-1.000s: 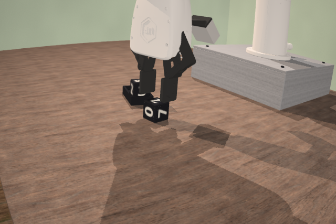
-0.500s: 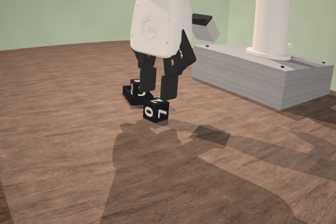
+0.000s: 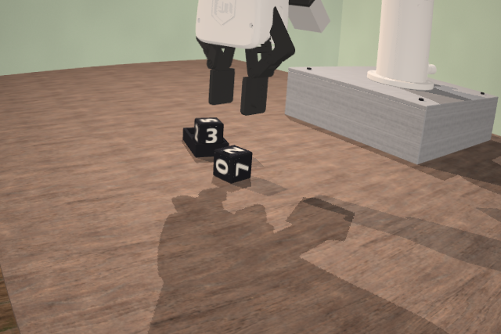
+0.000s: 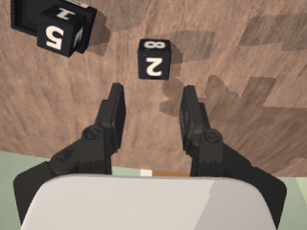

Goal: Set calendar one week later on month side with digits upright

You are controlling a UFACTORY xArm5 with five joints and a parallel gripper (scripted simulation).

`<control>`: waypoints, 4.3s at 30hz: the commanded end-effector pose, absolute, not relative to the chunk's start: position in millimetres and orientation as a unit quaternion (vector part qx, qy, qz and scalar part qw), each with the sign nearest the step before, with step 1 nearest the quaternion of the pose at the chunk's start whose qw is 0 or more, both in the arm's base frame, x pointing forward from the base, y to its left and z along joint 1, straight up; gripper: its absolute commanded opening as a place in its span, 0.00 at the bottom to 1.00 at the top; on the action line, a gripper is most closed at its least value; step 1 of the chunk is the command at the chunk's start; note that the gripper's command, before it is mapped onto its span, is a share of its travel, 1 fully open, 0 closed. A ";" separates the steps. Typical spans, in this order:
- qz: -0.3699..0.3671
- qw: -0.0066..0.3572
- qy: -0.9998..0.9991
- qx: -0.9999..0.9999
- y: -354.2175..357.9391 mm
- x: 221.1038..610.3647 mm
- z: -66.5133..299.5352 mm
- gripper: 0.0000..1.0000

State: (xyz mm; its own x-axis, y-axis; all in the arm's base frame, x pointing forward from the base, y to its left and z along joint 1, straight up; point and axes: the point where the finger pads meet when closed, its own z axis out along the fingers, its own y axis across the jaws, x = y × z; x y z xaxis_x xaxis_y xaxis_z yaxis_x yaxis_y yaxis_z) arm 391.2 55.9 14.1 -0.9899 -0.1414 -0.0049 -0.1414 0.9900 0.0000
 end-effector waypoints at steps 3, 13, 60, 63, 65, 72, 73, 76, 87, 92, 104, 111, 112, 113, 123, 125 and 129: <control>0.000 0.003 0.997 -0.071 56.0 391.7 20.3 0.49; 0.006 0.079 0.994 -0.071 56.1 388.9 21.0 0.49; 0.022 0.302 0.951 -0.067 55.0 380.5 17.5 0.49; 0.022 0.303 0.950 -0.067 55.0 380.4 17.6 0.49; 0.022 0.303 0.950 -0.067 55.0 380.4 17.6 0.49; 0.022 0.303 0.950 -0.067 55.0 380.4 17.6 0.49; 0.022 0.303 0.950 -0.067 55.0 380.4 17.6 0.49; 0.022 0.303 0.950 -0.067 55.0 380.4 17.5 0.49; 0.022 0.303 0.950 -0.067 55.1 380.4 14.7 0.49; 0.022 0.303 0.950 -0.067 55.2 380.3 10.3 0.49; 0.022 0.303 0.950 -0.067 55.2 380.4 -4.4 0.49; 0.022 0.303 0.950 -0.067 55.2 380.5 -17.7 0.49; 0.022 0.303 0.950 -0.067 55.2 380.6 -19.7 0.49; 0.022 0.303 0.950 -0.067 55.2 380.6 -21.7 0.49; 0.022 0.303 0.950 -0.067 55.1 380.7 -36.4 0.49; 0.022 0.303 0.950 -0.067 55.1 380.7 -39.5 0.49; 0.022 0.303 0.950 -0.067 55.1 380.8 -44.8 0.49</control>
State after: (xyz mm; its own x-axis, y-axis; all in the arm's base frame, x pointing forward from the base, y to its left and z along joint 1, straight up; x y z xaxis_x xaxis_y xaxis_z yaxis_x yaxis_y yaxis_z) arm 379.9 55.0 -40.3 -0.8094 -0.1145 -0.5760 -0.1412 0.9900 0.0015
